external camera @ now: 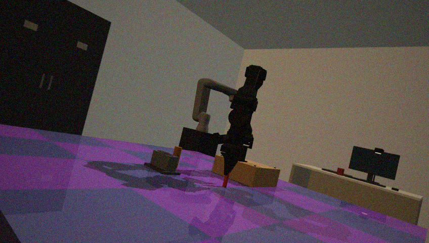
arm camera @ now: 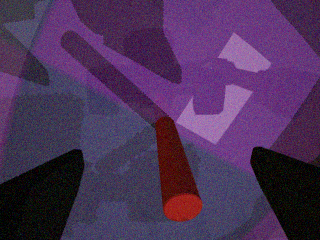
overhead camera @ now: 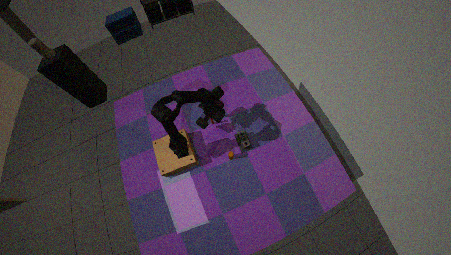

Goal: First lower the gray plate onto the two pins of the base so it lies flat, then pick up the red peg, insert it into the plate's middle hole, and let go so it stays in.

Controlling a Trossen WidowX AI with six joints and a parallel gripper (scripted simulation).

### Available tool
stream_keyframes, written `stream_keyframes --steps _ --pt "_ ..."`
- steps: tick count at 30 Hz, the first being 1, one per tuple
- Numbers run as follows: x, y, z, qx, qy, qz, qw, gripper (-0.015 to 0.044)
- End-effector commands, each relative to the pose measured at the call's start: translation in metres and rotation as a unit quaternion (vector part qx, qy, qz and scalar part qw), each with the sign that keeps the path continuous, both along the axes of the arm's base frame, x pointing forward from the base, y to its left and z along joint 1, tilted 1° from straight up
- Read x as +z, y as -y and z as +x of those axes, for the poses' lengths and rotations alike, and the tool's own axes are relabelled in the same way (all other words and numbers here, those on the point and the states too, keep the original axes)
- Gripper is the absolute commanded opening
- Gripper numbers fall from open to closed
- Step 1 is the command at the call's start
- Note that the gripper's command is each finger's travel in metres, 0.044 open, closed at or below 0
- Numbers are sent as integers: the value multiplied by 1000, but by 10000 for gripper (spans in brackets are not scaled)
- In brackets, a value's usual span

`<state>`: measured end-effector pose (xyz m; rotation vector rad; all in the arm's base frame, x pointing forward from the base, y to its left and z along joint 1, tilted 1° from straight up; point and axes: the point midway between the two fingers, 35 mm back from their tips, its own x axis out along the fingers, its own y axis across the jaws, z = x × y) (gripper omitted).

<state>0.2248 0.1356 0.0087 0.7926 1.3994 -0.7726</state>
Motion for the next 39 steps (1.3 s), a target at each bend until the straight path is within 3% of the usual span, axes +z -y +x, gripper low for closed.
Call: stream_keyframes --steps 1,2,19,39 --pt "-5 0 -1 2 -1 1 1000 440" --pt "-5 0 -1 2 -1 1 1000 440" --pt "-5 0 -1 2 -1 1 1000 0" --pt "5 -1 1 2 -1 1 1000 0"
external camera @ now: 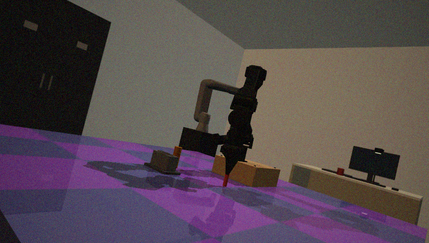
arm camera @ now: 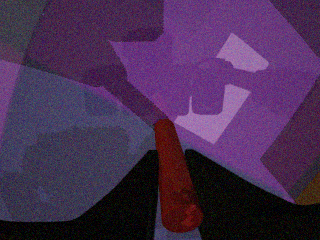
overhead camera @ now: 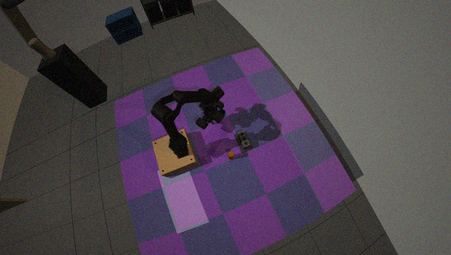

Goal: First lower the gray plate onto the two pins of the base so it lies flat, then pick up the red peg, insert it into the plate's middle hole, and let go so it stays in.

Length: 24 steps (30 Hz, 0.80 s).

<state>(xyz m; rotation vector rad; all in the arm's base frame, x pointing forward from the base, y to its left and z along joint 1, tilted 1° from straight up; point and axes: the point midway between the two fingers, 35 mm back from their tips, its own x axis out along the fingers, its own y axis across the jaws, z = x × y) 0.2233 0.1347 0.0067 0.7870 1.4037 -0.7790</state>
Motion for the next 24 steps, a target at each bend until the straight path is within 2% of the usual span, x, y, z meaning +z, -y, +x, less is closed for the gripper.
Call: stream_keyframes --steps 1,23,24 --pt "10 -2 3 2 3 3 1000 0" --pt "78 -5 6 2 3 3 1000 0" --pt "68 -4 6 2 2 1 1000 0"
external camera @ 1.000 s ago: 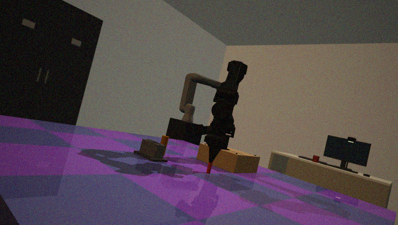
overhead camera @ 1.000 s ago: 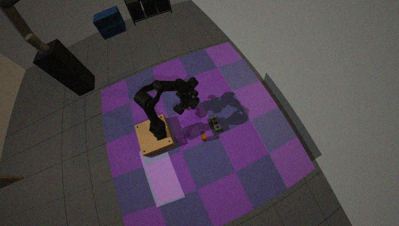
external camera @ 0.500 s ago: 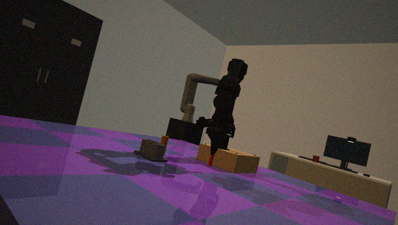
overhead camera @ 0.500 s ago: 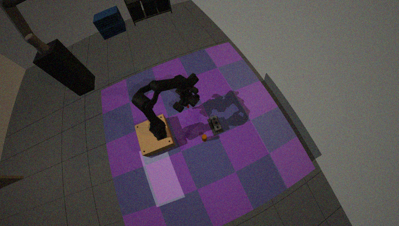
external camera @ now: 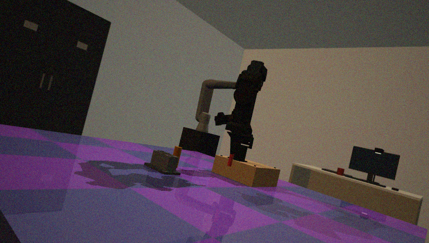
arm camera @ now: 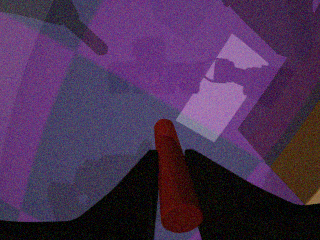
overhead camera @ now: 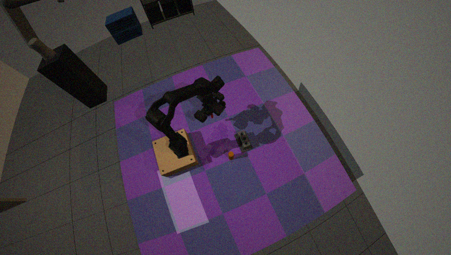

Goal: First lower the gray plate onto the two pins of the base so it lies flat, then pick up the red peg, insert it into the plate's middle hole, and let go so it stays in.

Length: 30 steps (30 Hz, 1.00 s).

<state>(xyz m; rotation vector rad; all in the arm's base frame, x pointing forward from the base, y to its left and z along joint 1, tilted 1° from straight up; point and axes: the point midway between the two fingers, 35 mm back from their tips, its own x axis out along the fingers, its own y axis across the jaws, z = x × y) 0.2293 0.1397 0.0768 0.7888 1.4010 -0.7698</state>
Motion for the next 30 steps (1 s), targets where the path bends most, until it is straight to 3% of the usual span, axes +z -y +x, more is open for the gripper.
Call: stream_keyframes --steps 1,30 --pt "-2 1 1 0 -2 -1 1000 0" --pt "5 56 59 -3 2 -3 1000 0"
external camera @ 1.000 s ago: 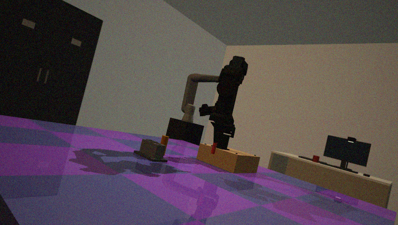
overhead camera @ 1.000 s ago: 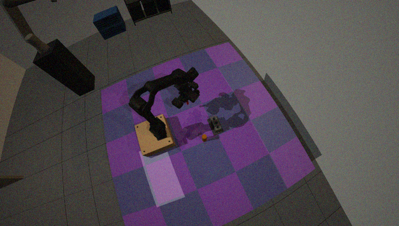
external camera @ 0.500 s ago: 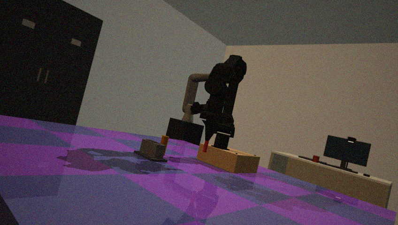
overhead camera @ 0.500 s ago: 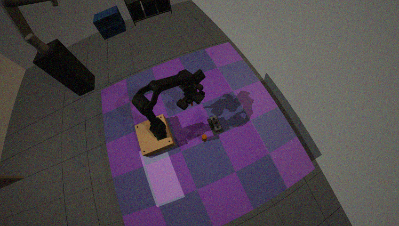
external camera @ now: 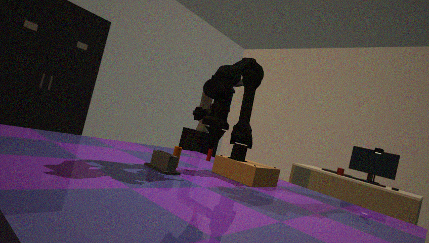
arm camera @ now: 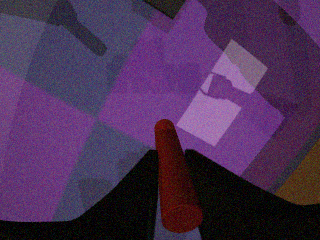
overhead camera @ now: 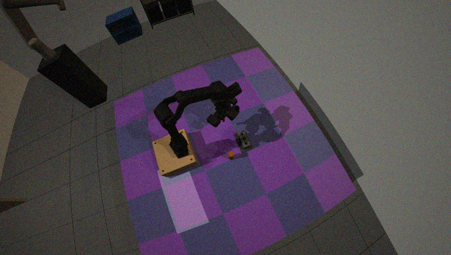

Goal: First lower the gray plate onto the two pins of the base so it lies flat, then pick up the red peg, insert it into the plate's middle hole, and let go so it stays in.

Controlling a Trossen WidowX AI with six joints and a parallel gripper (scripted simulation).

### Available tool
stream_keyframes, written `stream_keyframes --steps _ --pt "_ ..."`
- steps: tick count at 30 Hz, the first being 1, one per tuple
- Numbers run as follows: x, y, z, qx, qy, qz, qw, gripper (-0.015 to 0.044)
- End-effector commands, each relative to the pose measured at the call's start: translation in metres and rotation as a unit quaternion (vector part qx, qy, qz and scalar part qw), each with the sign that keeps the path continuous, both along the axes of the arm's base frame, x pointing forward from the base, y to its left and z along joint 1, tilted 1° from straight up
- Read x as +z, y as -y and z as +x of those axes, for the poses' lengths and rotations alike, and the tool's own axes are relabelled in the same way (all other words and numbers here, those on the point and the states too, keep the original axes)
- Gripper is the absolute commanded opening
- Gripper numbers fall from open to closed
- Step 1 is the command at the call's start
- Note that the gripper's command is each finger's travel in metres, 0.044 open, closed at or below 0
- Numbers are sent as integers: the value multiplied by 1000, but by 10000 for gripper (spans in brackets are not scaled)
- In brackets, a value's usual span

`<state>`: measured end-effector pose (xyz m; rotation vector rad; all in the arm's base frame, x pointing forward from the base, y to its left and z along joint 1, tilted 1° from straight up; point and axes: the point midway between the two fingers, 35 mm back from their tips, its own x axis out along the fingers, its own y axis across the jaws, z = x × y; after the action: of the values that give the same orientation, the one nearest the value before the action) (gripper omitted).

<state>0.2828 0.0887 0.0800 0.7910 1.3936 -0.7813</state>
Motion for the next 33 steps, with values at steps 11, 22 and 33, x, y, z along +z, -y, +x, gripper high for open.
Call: stream_keyframes --steps 11,22,33 --pt "3 32 24 3 2 0 1000 0" --pt "4 62 41 4 3 -1 1000 0" --pt "4 94 54 5 5 -2 1000 0"
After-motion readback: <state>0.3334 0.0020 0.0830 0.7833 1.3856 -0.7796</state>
